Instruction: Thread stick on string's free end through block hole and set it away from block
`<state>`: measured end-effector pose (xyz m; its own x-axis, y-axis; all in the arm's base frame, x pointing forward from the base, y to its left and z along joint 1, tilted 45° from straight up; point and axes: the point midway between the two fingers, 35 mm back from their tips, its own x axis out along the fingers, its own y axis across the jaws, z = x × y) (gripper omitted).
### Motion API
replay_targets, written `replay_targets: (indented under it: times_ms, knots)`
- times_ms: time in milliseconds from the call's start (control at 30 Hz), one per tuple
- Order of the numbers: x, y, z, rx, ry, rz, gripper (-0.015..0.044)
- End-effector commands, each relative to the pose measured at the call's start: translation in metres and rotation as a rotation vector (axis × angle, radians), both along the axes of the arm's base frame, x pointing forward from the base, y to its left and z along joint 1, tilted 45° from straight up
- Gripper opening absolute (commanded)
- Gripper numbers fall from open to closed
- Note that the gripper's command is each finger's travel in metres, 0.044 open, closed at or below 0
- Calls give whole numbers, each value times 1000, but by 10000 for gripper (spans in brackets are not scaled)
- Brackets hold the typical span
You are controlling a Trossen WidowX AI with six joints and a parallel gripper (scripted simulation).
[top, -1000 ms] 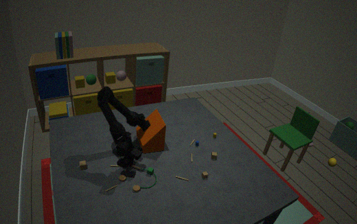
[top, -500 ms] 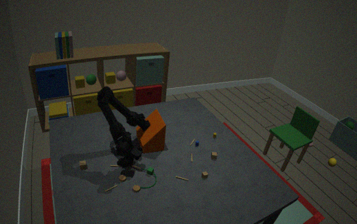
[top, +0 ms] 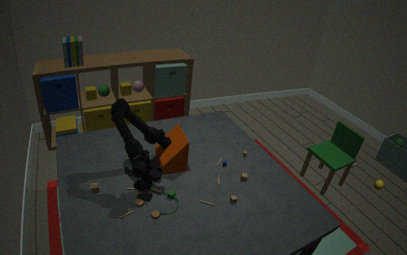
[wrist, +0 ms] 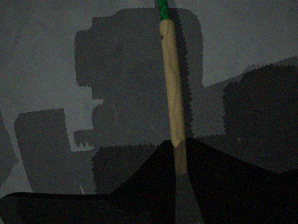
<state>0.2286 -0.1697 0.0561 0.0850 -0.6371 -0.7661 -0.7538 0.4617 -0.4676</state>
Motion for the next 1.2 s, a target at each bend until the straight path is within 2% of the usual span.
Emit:
replay_targets:
  times_ms: [0, 433, 700, 900, 1133, 1167]
  knots:
    - [-2, -4, 0, -6, 3, -12, 0]
    - [-2, -4, 0, -6, 3, -12, 0]
    - [2, 6, 5, 2, -1, -1, 210]
    - [3, 55, 55, -1, -6, -1, 210]
    - [2, 56, 57, -2, -6, -1, 210]
    - [3, 54, 53, 3, -5, 5, 236]
